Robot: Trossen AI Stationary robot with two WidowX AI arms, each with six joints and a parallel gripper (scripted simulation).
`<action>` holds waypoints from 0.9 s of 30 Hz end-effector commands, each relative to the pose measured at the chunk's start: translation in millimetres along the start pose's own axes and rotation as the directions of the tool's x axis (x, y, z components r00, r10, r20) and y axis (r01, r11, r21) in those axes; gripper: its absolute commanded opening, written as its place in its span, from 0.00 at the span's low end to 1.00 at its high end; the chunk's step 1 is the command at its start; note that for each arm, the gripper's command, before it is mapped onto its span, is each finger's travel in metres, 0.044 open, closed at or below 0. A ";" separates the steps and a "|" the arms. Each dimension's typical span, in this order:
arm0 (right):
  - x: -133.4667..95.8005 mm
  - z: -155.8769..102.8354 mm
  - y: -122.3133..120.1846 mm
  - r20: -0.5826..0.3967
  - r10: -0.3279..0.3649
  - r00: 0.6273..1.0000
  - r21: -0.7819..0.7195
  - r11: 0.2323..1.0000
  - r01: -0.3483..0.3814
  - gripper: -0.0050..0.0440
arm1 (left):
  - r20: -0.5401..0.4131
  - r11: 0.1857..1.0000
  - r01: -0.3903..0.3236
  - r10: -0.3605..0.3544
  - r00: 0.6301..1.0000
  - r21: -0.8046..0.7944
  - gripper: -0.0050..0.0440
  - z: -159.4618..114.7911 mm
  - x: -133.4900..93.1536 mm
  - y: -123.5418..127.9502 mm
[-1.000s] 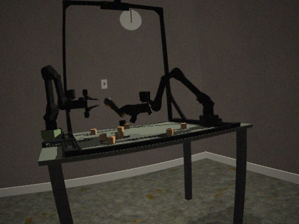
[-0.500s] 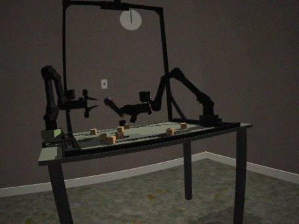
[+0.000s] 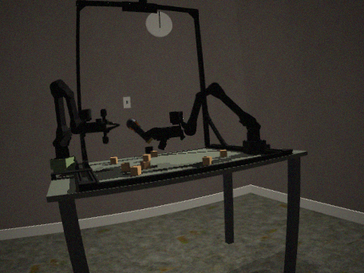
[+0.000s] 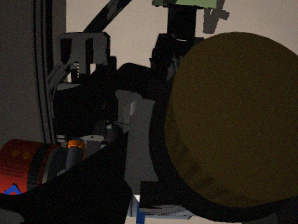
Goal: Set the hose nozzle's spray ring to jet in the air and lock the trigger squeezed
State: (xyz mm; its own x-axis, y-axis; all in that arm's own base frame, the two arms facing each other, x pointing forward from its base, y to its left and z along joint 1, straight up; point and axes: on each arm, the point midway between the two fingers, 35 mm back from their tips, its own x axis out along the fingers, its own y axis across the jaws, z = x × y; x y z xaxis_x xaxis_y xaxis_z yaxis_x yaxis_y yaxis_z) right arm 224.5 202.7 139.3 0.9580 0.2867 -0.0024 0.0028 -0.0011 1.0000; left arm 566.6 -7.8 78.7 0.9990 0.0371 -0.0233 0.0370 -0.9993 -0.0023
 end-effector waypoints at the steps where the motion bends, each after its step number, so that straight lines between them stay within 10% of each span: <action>1: 0.1 -0.1 0.9 0.000 0.002 1.000 0.003 1.000 -0.002 0.10 | -0.023 1.000 0.002 -0.002 1.000 -0.002 0.10 -7.4 1.6 0.0; 7: 0.1 -0.1 0.9 0.000 0.002 1.000 0.003 1.000 -0.002 0.10 | -0.023 1.000 0.002 -0.002 1.000 -0.002 0.10 -7.4 1.6 0.0; 23: 1.2 -0.1 0.3 0.000 0.000 1.000 0.000 1.000 0.000 0.79 | -0.023 1.000 0.002 -0.002 1.000 -0.002 0.10 -7.4 1.6 0.0; 27: -0.1 -0.3 1.0 0.002 0.000 1.000 0.000 1.000 0.000 0.59 | -0.023 1.000 0.002 -0.002 1.000 -0.002 0.10 -7.4 1.6 0.0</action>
State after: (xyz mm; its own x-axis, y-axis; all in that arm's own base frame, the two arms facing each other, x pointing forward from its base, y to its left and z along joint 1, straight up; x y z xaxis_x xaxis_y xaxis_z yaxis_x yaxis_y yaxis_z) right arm 224.9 202.7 138.9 0.9583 0.2856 -0.0047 0.0043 0.0019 1.0000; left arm 566.6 -8.3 78.8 0.9991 0.0361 -0.0232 0.0361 -0.9993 -0.0023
